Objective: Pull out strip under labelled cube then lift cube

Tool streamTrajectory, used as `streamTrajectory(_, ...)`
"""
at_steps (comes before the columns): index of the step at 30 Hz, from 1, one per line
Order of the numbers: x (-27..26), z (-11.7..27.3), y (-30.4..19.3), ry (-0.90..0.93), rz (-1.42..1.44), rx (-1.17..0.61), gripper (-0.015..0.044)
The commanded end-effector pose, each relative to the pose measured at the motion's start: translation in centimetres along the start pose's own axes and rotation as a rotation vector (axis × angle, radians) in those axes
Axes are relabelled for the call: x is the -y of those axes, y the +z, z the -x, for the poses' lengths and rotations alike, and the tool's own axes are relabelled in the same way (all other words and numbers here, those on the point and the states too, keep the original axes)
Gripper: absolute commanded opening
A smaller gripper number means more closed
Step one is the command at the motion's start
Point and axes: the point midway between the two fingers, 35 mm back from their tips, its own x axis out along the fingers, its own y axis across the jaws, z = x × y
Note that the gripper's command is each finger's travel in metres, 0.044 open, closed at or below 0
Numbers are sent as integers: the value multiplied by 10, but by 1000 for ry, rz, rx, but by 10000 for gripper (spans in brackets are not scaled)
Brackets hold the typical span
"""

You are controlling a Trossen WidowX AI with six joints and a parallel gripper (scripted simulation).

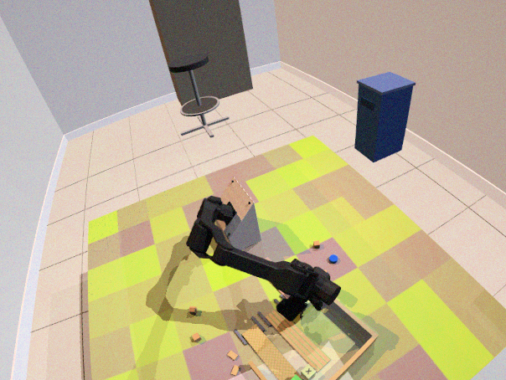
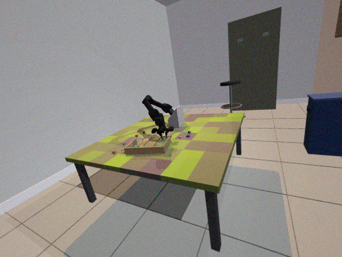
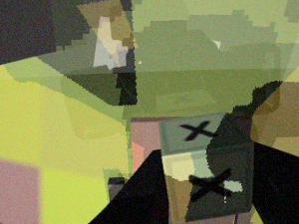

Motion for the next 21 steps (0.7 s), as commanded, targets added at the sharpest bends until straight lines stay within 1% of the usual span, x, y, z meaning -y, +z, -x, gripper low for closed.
streamTrajectory(1,0,0,0,0,0,1,46)
streamTrajectory(3,0,2,-2,0,0,1,0)
streamTrajectory(17,-8,39,-54,-1,7,0,0)
streamTrajectory(21,-9,43,-60,-1,8,-1,0)
